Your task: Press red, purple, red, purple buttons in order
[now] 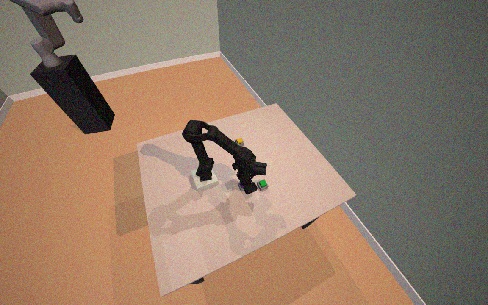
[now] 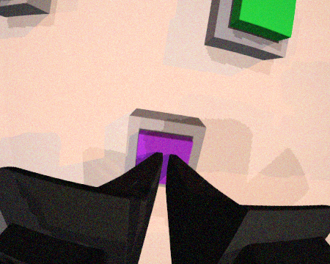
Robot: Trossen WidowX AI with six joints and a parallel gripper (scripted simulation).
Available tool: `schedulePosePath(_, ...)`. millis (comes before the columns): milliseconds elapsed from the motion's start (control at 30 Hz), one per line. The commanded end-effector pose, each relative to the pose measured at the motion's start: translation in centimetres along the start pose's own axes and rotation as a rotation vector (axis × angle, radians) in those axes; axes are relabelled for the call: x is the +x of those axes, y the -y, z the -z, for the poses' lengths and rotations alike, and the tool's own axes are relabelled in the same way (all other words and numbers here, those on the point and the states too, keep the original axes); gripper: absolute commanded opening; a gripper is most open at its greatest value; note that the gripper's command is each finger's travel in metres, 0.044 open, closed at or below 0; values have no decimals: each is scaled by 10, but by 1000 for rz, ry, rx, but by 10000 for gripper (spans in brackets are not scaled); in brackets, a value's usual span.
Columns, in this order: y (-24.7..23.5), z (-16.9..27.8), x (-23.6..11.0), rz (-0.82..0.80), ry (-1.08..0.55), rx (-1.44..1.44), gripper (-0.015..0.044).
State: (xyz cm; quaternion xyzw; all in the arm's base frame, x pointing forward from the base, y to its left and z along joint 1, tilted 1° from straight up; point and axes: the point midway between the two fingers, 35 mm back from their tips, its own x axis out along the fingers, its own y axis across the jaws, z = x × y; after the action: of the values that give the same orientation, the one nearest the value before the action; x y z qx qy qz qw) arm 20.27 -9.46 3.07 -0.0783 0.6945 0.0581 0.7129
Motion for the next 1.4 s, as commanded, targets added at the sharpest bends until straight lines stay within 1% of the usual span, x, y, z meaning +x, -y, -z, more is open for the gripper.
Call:
schedulePosePath(0,-1,1,2,-6,-6,-4,20)
schedulePosePath(333,-1,1,2,-6,-6,-4,20)
schedulePosePath(400,0,0,-9,-2,-3,0,20)
schedulePosePath(467,-1,1,-29,-5,-5,-3,20)
schedulePosePath(700,-1,1,-33,-6,-5,-4,20)
schedulePosePath(733,0,0,-39,-6,-5,-4,20)
schedulePosePath(833,0,-1,-75,-5,-5,-4,20)
schedulePosePath(900,0,0,-91,-6,-5,-4,20)
schedulePosePath(1100,0,1,-93,-6,-5,-4,20)
schedulePosePath(1200,-9,-15,-94,-7,-4,-4,20)
schedulePosePath(1367,-50,-64,-96,-11,0,-4,20)
